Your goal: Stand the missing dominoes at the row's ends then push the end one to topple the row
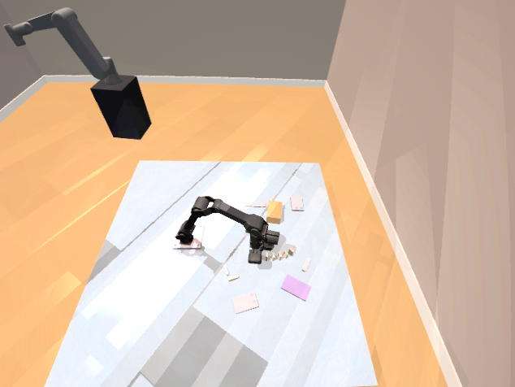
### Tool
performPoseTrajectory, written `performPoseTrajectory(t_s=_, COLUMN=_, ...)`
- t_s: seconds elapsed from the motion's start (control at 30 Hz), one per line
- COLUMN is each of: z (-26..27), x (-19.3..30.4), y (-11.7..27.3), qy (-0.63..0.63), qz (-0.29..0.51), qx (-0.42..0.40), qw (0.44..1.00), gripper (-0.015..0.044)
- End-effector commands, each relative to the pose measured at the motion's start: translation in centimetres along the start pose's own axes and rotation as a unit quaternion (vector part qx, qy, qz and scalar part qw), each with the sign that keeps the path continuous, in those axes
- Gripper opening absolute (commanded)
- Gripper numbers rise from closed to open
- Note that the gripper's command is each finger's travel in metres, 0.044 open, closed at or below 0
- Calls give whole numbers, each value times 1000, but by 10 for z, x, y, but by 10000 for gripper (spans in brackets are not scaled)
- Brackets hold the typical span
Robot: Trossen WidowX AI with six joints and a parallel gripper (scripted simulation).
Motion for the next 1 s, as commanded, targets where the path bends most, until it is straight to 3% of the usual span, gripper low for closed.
performPoseTrajectory(t_s=0.0, z=0, x=3, y=-17, qy=2, qz=5, qx=1, qw=1000, gripper=107)
performPoseTrajectory(t_s=0.57, z=0, x=8, y=-35, qy=2, qz=5, qx=1, qw=1000, gripper=107)
performPoseTrajectory(t_s=0.97, z=0, x=8, y=-35, qy=2, qz=5, qx=1, qw=1000, gripper=422)
Point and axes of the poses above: the point midway between the two fingers, 35 mm back from their tips, its own y axis back along the fingers, its own z axis across the jaws, x = y × z, the point moved 10 cm from there along y, back along the fingers, and after that the axes turned 11 degrees about -y, right-handed, at the moved point
